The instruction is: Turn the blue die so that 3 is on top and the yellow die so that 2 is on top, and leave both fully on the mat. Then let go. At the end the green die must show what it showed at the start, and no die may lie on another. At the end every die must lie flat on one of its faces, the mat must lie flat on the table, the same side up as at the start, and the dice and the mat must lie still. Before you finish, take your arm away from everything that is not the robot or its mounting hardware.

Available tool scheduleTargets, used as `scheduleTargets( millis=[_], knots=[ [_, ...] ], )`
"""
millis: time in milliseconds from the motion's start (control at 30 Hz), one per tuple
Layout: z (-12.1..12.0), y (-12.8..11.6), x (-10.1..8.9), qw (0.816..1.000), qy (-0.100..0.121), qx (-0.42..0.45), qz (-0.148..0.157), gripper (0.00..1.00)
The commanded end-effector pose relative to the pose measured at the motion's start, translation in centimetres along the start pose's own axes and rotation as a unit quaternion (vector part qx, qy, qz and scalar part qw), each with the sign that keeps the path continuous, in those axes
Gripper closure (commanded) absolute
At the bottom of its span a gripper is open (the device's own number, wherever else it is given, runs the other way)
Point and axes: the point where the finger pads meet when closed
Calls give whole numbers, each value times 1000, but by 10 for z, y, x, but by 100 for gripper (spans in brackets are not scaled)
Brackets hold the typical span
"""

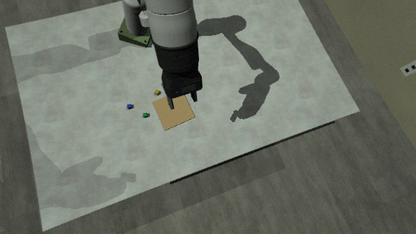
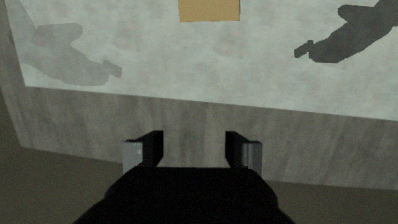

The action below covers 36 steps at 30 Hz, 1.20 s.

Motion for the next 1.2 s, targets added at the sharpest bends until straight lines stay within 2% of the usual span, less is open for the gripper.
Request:
scheduleTargets(
  millis=[0, 100, 133, 600, 633, 1100, 1133, 1167],
  knots=[
    [4, 0, 0, 1000, -2, -4, 0, 0],
    [4, 0, 0, 1000, -2, -4, 0, 0],
    [-22, 10, 16, 1000, 3, 4, 14, 0],
    [-22, 10, 16, 1000, 3, 4, 14, 0],
    [-46, 21, 32, 1000, 7, 10, 29, 0],
    [-46, 21, 32, 1000, 7, 10, 29, 0],
    [-68, 35, 48, 999, 10, 15, 43, 0],
    [-68, 35, 48, 999, 10, 15, 43, 0]
  ],
)
Point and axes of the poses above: the point where the finger pads meet when closed, its own x axis out along the fingers, its own z axis across the jaws, y = z × x, and after that the axes turned 7 degrees about x, right-handed
